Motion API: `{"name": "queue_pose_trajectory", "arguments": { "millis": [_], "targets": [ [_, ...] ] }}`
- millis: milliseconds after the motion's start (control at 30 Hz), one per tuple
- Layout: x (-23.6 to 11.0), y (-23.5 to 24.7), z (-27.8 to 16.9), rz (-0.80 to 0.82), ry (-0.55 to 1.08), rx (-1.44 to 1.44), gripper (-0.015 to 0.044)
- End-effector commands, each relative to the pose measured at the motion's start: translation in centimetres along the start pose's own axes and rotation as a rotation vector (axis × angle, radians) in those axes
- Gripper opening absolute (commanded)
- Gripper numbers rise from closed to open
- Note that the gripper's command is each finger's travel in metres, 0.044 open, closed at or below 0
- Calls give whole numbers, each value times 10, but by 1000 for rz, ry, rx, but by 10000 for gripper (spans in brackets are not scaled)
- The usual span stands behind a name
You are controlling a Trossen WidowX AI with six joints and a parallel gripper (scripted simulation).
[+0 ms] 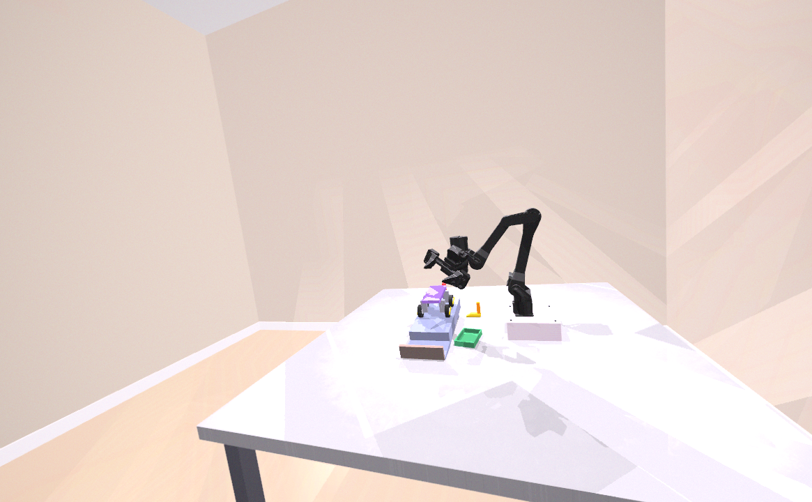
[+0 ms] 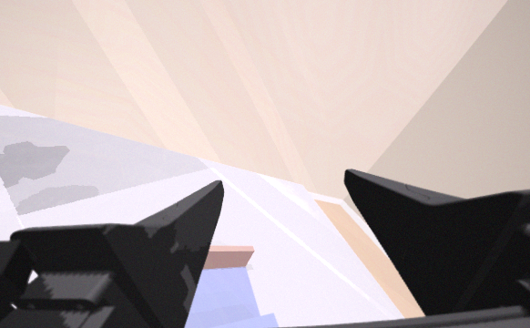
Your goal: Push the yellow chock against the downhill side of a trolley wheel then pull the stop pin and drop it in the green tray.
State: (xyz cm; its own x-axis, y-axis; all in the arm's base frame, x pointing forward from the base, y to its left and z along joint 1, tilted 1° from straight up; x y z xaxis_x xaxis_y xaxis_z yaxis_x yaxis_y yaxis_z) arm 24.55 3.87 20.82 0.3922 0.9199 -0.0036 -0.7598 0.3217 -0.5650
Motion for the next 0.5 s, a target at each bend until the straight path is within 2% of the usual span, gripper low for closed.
{"name": "queue_pose_trajectory", "arguments": {
  "millis": [0,100,233,467],
  "targets": [
    [0,-1,0,-4,4,-1,374],
    [-6,-11,-6,-63,70,-15,295],
    [-21,-31,-19,-176,241,-45,190],
    [-58,-57,-38,-289,582,-86,190]
  ]
}}
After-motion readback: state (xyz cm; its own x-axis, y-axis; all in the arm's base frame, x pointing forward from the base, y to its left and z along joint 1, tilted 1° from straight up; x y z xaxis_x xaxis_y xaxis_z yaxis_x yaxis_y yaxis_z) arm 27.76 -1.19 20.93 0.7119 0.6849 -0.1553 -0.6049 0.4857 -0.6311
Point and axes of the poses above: the point midway between the two fingers, 35 mm back from their tips, its own x axis out along the fingers, its own y axis across the jaws, z = x × y, the point moved 9 cm from there along -x, back along the fingers, and after that the axes turned 1 degree about -x, right-handed, at the moved point
